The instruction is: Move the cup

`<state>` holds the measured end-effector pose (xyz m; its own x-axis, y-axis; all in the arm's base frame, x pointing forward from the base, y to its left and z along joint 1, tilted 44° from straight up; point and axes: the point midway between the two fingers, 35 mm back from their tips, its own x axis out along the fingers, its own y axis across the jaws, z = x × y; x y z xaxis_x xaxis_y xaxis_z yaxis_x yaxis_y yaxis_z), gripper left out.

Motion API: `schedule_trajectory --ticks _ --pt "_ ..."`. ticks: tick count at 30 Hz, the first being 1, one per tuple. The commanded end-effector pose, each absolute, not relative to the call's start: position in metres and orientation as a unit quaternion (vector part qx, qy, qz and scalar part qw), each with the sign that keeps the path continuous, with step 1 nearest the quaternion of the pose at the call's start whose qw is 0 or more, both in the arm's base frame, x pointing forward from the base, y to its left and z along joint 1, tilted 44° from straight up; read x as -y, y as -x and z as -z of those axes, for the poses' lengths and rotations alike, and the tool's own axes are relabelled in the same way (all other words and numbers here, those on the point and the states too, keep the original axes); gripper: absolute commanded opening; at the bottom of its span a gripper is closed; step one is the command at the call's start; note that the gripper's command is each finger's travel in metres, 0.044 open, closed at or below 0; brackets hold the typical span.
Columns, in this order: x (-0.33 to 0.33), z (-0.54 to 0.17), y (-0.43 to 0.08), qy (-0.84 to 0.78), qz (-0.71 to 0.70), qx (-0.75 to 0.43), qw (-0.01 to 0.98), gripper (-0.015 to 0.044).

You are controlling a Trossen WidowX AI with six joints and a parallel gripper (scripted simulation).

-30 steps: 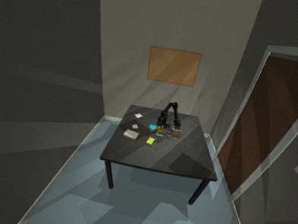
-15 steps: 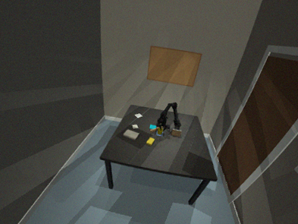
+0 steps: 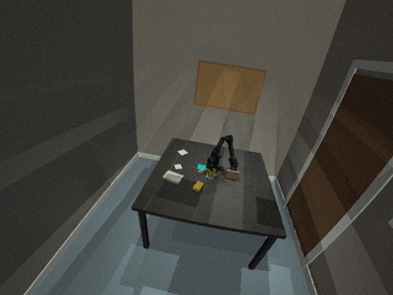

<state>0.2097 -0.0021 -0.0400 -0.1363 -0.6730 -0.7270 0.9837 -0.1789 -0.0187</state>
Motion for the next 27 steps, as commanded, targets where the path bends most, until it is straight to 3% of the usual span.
schedule_trajectory --ticks 1,27 --pt "0.0044 0.0411 -0.2085 -0.294 0.707 -0.261 0.588 0.0167" --pt "0.0025 0.0405 -0.2095 -0.298 0.707 -0.260 0.586 0.0000"
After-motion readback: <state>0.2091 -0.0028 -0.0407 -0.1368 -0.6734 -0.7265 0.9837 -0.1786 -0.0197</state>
